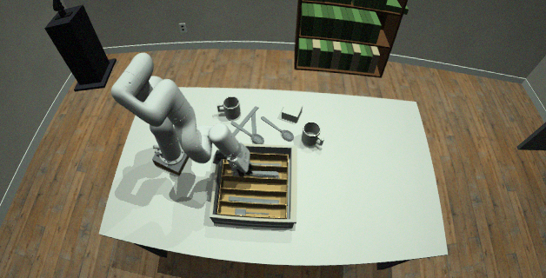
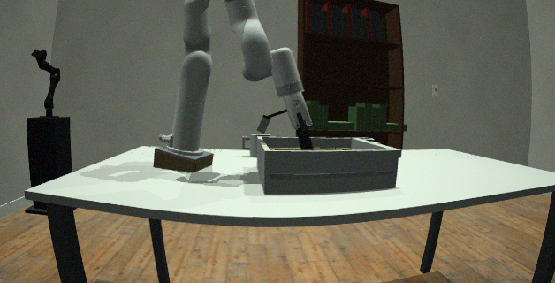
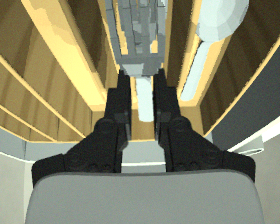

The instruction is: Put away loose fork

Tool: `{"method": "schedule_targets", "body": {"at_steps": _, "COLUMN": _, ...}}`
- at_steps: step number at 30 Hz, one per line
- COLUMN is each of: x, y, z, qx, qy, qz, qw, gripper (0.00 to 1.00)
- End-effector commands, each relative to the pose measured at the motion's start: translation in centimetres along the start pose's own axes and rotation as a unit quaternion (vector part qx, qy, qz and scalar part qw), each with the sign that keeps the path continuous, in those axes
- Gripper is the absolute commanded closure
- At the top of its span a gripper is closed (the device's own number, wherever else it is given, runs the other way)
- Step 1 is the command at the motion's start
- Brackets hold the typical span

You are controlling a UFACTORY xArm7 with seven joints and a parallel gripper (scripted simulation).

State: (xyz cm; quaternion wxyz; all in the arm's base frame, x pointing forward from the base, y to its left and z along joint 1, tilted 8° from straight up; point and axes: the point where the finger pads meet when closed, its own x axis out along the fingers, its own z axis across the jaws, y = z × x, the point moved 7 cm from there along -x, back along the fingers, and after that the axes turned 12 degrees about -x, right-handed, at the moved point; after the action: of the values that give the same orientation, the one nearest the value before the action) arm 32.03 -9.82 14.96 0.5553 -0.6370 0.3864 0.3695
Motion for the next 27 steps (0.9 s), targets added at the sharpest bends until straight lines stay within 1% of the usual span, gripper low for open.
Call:
{"method": "schedule_targets", "body": {"at_steps": 1, "x": 0.9, "y": 0.1, "z": 0.0, "qx": 0.0, "qy": 0.001, "qz": -0.003, "qw": 1.0, "gripper": 0.97}}
{"method": "schedule_targets", "body": {"at_steps": 5, "x": 1.6, "y": 0.3, "z": 0.0, "qx": 0.0, "qy": 0.001, "qz": -0.003, "qw": 1.0, "gripper": 0.97}}
{"method": "schedule_targets", "body": {"at_steps": 14, "x": 2.2, "y": 0.5, "z": 0.1, "qx": 0.0, "qy": 0.001, "qz": -0.003, "qw": 1.0, "gripper": 0.97}}
{"method": "schedule_targets", "body": {"at_steps": 27, "x": 2.4, "y": 0.6, "z": 0.1, "qx": 0.0, "qy": 0.001, "qz": -0.003, "qw": 1.0, "gripper": 0.97}}
